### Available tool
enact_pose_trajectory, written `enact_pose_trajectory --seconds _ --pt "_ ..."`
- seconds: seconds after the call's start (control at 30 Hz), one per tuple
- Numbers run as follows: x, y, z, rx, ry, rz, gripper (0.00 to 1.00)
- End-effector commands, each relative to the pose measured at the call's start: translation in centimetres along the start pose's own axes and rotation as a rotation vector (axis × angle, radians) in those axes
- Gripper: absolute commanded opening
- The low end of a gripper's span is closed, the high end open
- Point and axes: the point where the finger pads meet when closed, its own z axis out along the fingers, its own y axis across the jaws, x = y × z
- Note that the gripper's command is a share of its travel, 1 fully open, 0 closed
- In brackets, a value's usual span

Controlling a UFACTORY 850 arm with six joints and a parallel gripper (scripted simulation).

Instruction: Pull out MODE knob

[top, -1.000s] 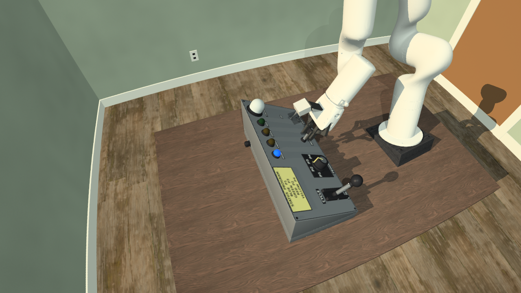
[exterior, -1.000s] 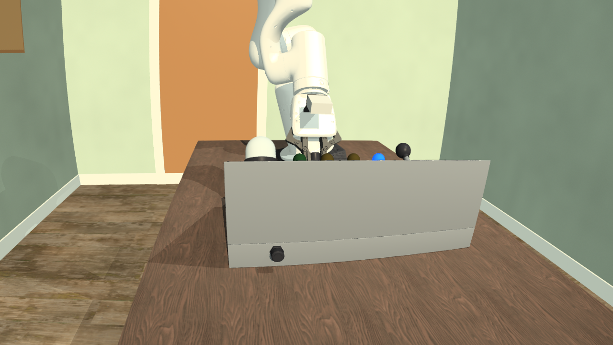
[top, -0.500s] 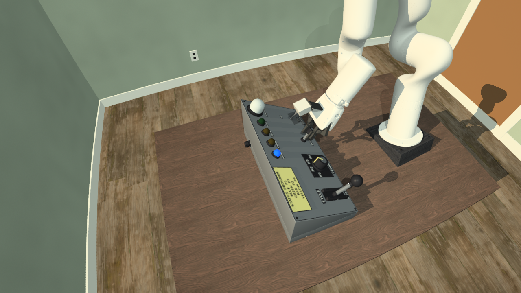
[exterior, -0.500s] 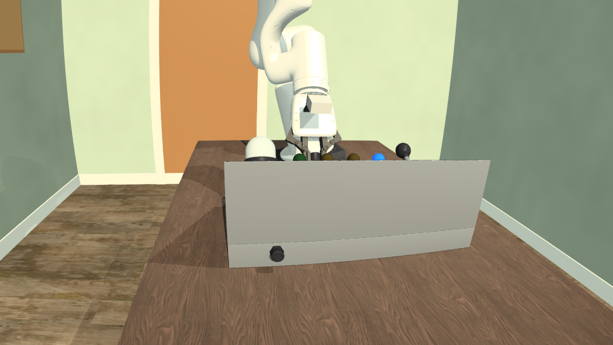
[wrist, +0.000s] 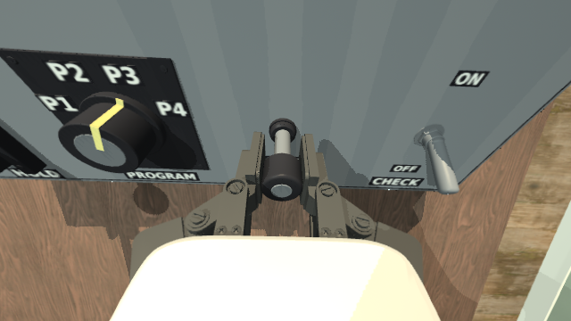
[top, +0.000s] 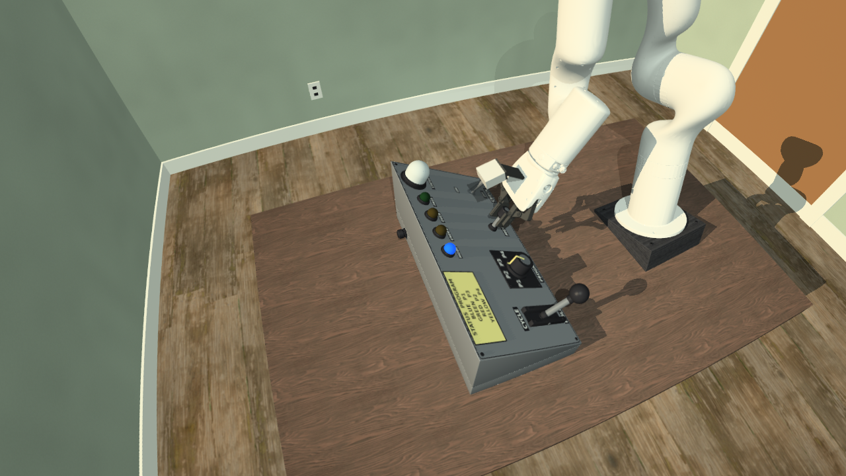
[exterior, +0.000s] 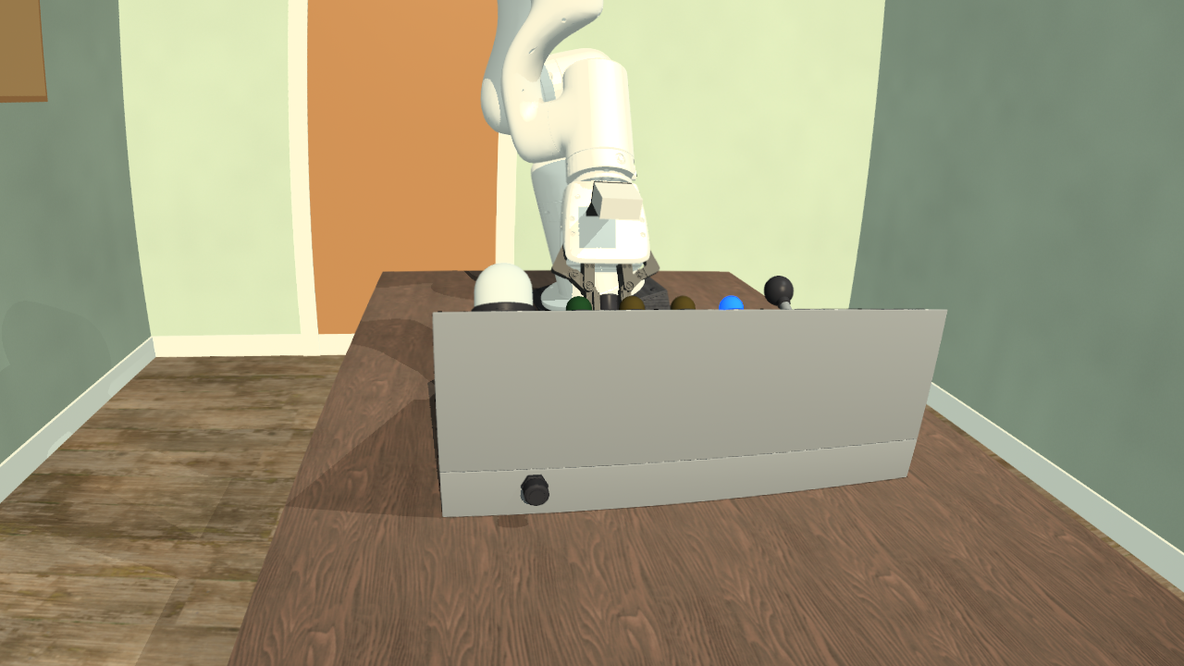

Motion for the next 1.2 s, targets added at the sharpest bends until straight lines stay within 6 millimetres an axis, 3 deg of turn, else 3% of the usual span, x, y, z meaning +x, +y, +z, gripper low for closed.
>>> enact_pose_trajectory --seconds 0.0,0.1,0.13,0.93,1.17 --pt "0.1 0.0 0.0 0.0 0.001 0.0 0.0" --pt "0.1 0.0 0.0 0.0 0.001 0.0 0.0" --pt "0.1 0.0 0.0 0.0 0.001 0.0 0.76" --pt "0.1 0.0 -0.1 0.0 0.001 0.0 0.76" --pt "0.1 0.0 -2.6 0.0 0.001 0.0 0.76"
